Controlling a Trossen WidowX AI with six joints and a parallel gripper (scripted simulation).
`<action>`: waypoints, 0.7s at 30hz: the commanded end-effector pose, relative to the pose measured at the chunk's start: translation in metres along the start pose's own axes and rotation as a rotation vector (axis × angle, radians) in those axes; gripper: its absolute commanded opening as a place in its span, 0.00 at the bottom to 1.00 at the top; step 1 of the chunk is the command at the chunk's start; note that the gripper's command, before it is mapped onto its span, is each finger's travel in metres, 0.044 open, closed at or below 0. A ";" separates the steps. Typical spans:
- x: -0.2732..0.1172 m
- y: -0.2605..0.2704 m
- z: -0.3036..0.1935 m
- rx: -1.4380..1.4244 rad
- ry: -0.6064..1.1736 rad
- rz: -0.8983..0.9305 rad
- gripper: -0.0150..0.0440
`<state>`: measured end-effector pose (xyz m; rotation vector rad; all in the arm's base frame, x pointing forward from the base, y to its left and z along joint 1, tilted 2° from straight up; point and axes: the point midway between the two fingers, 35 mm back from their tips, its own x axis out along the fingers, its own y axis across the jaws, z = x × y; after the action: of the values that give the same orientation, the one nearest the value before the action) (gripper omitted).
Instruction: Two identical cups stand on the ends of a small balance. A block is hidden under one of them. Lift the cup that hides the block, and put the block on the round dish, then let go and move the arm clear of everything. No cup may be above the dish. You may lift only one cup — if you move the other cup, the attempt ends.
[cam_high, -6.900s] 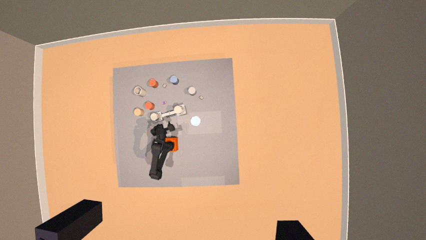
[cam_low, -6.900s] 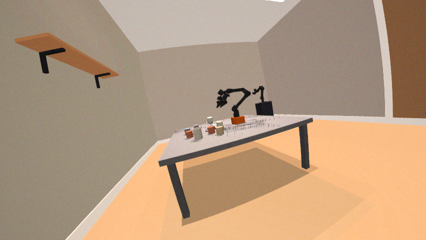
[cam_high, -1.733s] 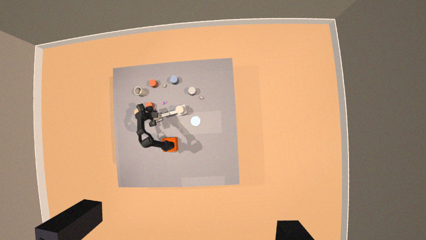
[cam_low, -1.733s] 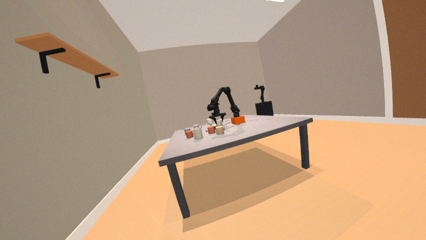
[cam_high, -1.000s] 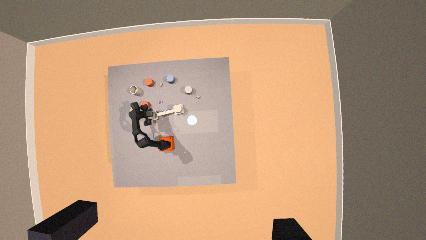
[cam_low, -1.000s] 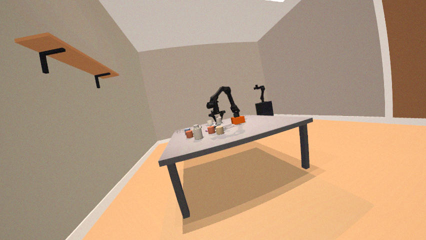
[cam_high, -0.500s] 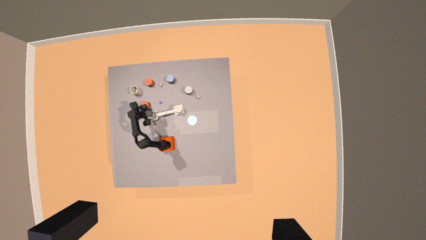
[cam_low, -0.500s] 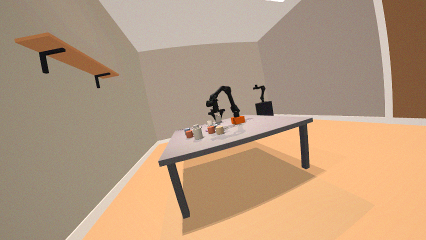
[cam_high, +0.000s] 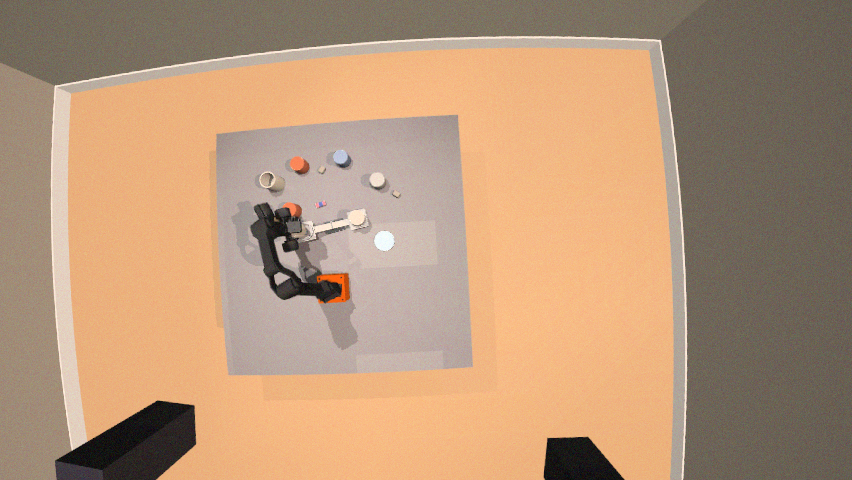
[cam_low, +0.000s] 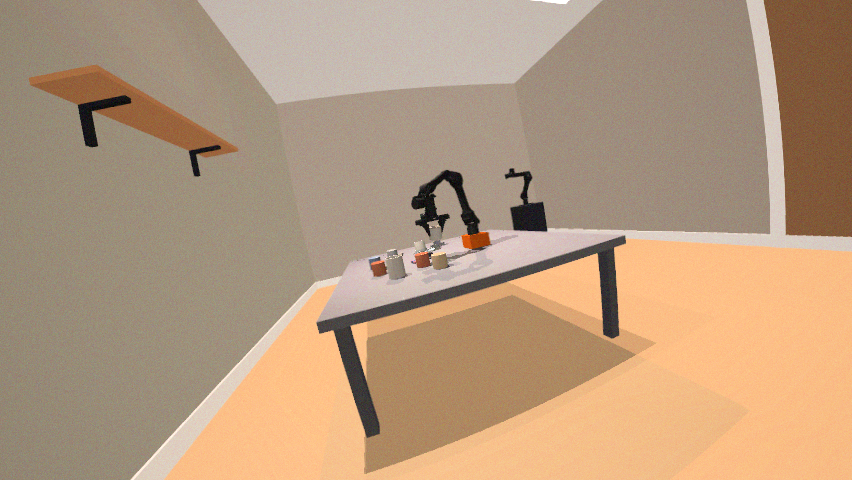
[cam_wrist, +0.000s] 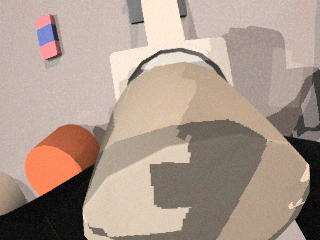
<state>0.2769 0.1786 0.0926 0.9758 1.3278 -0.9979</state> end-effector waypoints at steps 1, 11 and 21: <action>-0.007 0.000 -0.001 0.004 0.007 0.005 0.25; -0.020 -0.002 0.000 0.004 0.007 0.005 0.25; -0.033 -0.004 0.001 0.004 0.007 0.004 0.25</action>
<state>0.2738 0.1766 0.1198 0.9759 1.3275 -0.9979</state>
